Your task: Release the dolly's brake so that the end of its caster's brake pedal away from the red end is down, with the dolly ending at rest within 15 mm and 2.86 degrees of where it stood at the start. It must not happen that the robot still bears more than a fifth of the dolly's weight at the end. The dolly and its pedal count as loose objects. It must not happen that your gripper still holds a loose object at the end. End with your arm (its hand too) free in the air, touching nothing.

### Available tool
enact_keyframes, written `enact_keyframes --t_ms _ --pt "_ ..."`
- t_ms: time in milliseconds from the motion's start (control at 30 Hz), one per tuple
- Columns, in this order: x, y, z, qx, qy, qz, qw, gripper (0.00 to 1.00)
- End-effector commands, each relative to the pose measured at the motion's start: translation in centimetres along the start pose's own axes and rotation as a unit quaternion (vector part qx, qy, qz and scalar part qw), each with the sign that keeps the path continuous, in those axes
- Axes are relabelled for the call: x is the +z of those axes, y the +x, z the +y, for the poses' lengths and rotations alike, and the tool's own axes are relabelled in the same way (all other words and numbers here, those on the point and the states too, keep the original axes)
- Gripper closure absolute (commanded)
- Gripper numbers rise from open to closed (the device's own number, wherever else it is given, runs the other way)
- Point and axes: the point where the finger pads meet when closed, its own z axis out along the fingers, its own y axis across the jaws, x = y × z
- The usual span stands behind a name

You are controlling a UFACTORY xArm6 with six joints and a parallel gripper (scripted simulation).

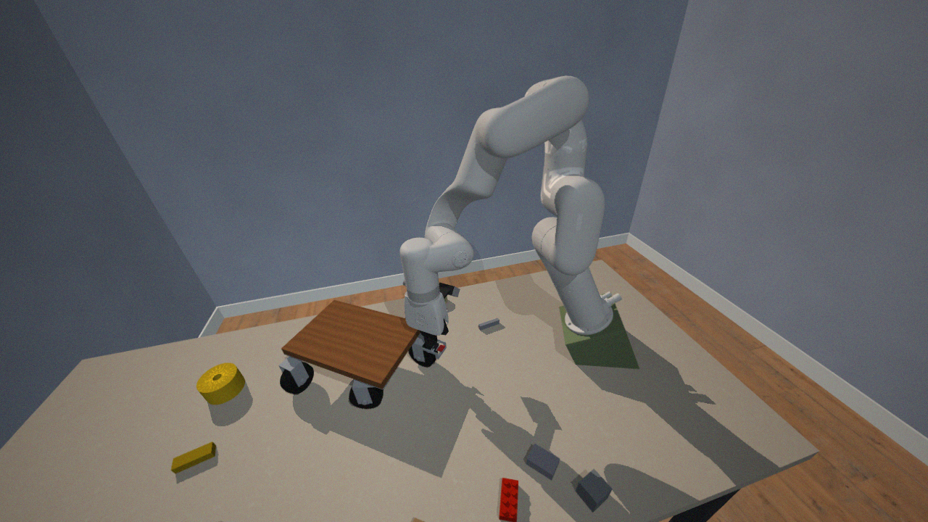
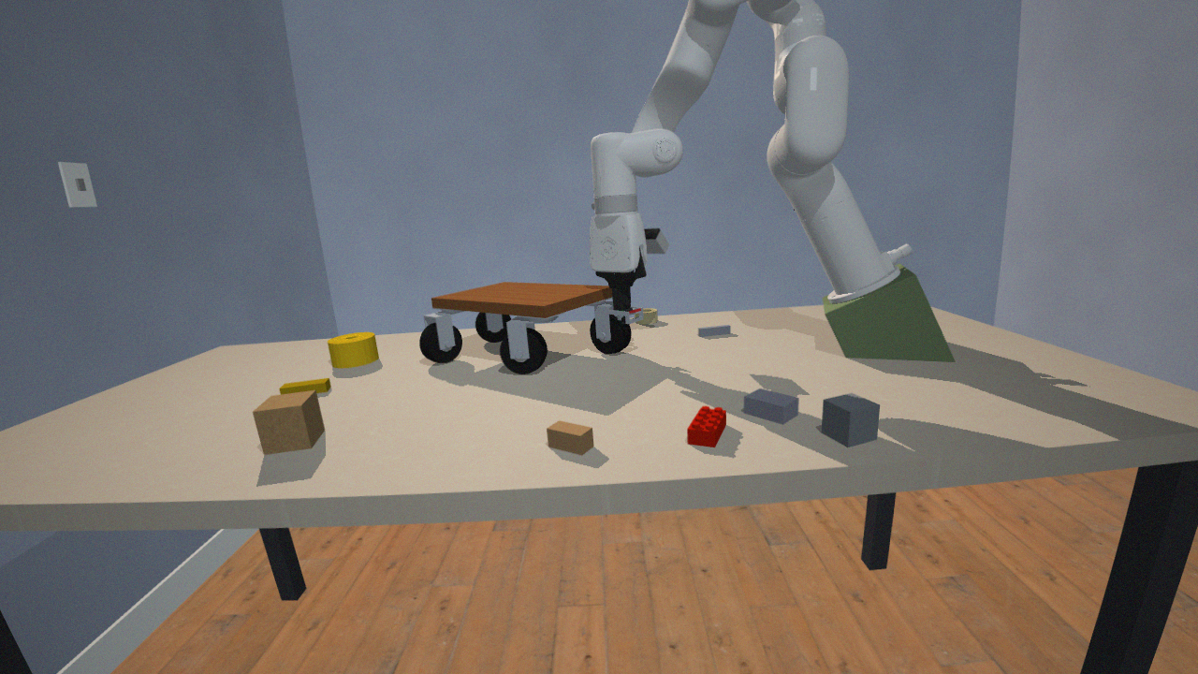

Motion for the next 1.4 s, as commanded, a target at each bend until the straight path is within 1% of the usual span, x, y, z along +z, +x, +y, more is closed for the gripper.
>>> enact_keyframes --t_ms 0,133,200,433,600,700,1367 --pt "-0.9 0.0 0.0 0.000 0.000 0.000 1.000 1.00" --pt "-2.6 0.0 0.0 0.000 0.000 0.000 1.000 1.00" --pt "-2.6 0.0 0.0 0.000 0.000 0.000 1.000 1.00" --pt "-5.8 0.0 0.0 0.000 0.000 0.000 1.000 1.00" --pt "-7.2 0.0 0.0 0.000 0.000 0.000 1.000 1.00" --pt "-7.5 0.0 0.0 0.000 0.000 0.000 1.000 1.00" --pt "-7.5 0.0 0.0 0.000 0.000 0.000 1.000 1.00"
